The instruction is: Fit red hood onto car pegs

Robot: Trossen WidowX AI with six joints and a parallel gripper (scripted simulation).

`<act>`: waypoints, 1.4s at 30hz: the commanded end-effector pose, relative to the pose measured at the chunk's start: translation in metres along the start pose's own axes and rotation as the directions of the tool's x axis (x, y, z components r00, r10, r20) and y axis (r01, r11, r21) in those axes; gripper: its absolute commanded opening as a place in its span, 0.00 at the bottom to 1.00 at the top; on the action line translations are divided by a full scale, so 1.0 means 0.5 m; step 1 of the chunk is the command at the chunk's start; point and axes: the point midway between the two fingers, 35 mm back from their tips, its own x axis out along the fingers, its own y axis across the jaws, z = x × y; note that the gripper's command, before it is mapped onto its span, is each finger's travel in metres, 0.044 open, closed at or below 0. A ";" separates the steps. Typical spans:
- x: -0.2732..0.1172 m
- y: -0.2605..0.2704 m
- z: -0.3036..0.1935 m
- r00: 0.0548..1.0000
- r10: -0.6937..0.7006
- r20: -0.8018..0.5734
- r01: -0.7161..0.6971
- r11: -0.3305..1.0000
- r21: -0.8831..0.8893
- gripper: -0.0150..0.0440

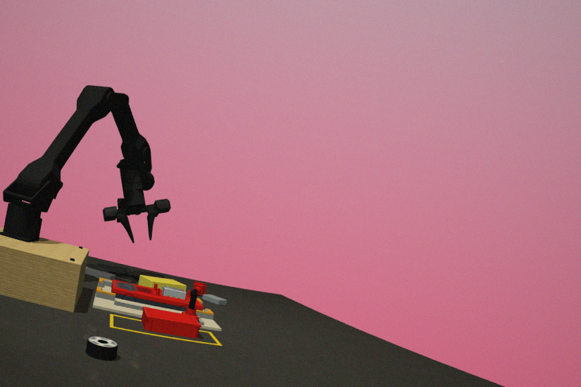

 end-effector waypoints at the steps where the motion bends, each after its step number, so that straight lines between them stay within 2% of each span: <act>1: 0.002 -0.003 -0.003 1.000 0.003 -0.001 -0.003 1.000 0.007 0.67; 8: 0.078 -0.084 -0.135 0.993 0.110 -0.032 -0.098 0.960 0.262 0.98; 9: 0.089 -0.093 -0.157 0.991 0.127 -0.034 -0.111 0.947 0.301 1.00; 17: 0.165 -0.141 -0.344 0.969 0.245 -0.018 -0.186 0.778 0.600 1.00; 27: 0.229 -0.128 -0.579 0.938 0.342 0.059 -0.213 0.435 0.875 1.00; 38: 0.262 -0.050 -0.807 0.918 0.363 0.161 -0.177 0.012 0.984 1.00; 42: 0.263 -0.044 -0.818 0.918 0.361 0.166 -0.174 -0.013 0.985 1.00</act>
